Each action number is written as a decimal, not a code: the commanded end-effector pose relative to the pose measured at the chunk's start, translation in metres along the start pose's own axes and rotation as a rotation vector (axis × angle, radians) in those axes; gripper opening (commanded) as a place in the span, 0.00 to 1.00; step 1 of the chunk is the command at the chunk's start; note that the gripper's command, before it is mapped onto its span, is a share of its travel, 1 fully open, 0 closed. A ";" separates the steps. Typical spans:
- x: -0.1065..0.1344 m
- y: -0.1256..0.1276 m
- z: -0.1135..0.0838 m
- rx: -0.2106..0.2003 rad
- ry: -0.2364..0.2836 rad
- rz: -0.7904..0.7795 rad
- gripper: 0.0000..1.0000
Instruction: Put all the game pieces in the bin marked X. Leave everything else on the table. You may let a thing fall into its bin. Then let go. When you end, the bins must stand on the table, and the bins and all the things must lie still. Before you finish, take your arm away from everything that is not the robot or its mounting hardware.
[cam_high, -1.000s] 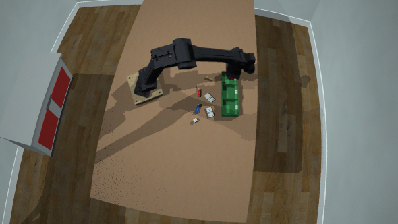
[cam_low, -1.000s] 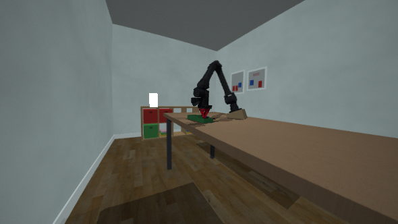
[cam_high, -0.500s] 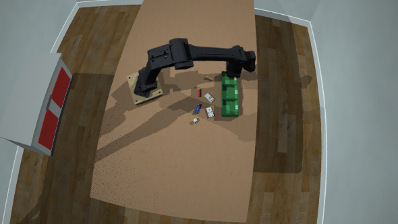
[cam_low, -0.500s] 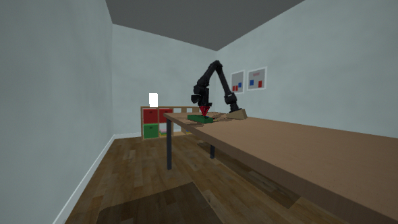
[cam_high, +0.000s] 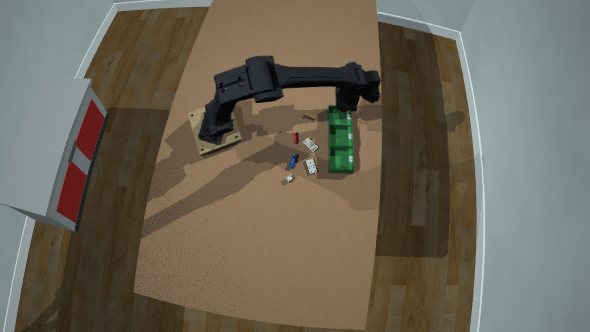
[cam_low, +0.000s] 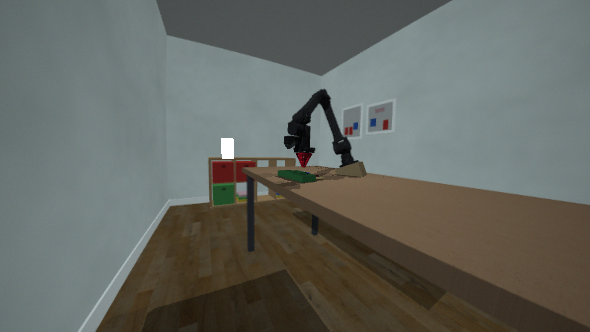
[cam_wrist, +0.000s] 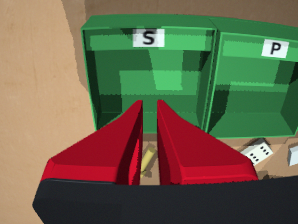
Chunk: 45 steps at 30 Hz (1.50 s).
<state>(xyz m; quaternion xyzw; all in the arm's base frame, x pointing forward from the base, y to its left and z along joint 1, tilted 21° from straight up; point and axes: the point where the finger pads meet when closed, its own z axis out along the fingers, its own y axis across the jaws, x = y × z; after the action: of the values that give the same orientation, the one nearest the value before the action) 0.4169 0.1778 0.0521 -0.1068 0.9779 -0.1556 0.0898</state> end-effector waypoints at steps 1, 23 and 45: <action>-0.004 0.005 -0.005 0.001 -0.005 0.005 0.08; -0.015 0.005 -0.171 -0.022 -0.055 0.021 0.08; 0.069 -0.080 -0.055 0.004 0.009 0.548 0.39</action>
<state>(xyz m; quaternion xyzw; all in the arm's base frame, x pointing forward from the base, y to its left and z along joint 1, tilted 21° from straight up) 0.3476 0.1176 0.1181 0.1030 0.9788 -0.1466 0.0997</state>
